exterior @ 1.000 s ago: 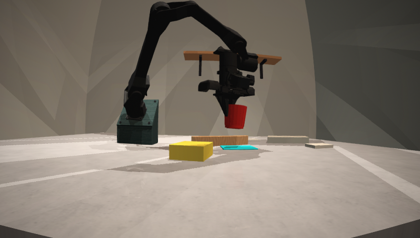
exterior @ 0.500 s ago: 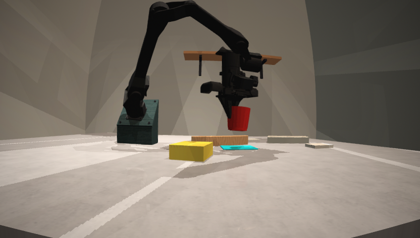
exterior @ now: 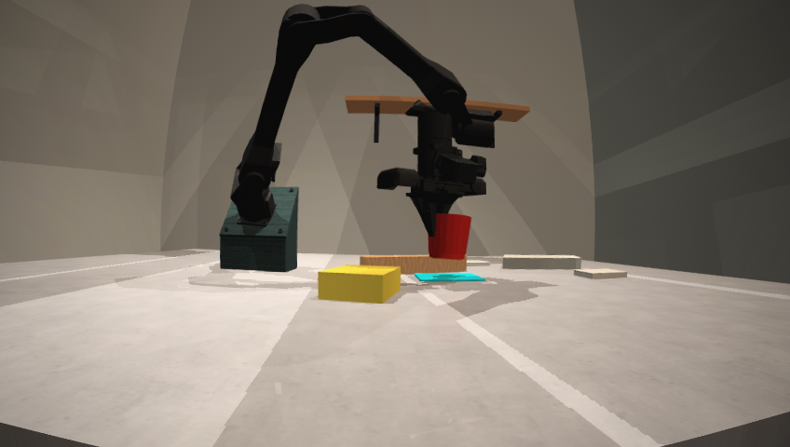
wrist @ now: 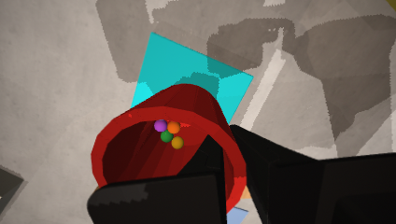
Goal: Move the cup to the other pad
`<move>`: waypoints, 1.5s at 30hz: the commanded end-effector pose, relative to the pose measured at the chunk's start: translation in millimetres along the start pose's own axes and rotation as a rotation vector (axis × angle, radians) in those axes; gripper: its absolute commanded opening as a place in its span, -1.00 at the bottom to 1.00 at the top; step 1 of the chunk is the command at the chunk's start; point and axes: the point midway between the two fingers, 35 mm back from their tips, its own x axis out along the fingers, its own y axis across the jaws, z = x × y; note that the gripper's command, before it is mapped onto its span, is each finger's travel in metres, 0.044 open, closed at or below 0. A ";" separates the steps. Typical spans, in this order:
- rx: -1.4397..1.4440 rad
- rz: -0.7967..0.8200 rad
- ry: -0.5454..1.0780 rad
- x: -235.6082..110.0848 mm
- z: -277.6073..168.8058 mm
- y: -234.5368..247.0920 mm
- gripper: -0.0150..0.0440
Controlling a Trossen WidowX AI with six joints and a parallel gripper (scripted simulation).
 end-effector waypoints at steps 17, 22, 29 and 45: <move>0.000 -0.003 -0.001 23.2 0.6 -1.6 -0.49; 0.000 -0.003 -0.001 23.2 0.6 -1.6 -0.49; 0.000 -0.003 -0.001 23.2 0.6 -1.6 -0.40; -0.001 -0.003 -0.001 13.8 0.6 -0.8 -0.06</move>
